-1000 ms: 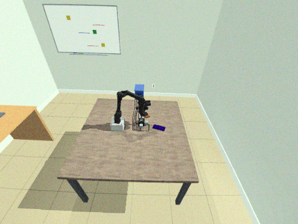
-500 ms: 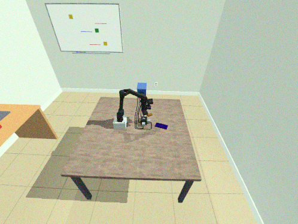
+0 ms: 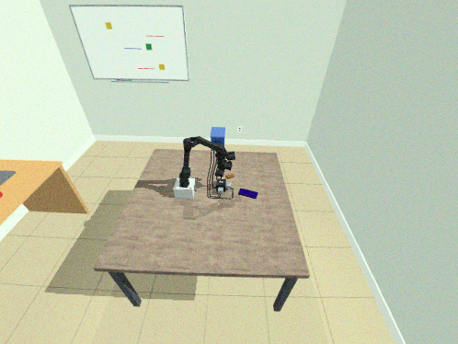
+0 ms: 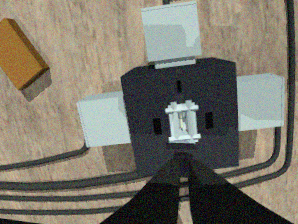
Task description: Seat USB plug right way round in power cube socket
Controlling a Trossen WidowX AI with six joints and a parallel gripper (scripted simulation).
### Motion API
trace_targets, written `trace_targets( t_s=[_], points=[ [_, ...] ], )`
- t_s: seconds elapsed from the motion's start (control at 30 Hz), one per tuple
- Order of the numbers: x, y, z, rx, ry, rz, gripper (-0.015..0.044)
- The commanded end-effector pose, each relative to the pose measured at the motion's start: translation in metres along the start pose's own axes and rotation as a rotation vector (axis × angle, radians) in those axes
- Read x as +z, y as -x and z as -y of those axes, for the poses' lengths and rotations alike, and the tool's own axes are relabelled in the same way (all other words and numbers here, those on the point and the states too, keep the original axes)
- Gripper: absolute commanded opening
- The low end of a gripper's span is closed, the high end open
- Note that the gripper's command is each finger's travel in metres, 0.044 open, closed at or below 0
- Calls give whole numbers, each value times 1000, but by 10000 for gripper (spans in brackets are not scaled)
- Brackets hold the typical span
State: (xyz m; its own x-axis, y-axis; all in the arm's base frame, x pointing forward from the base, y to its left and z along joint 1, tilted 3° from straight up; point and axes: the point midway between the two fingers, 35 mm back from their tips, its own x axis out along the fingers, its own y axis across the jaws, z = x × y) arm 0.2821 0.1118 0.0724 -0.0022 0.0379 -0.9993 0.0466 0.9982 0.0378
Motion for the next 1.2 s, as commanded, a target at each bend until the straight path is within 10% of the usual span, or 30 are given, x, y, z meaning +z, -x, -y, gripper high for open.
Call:
trace_targets(
  t_s=[0.0,1.17],
  points=[
    [0,0,0,0,-89,0,0],
    [0,0,0,0,-1005,0,0]
  ],
)
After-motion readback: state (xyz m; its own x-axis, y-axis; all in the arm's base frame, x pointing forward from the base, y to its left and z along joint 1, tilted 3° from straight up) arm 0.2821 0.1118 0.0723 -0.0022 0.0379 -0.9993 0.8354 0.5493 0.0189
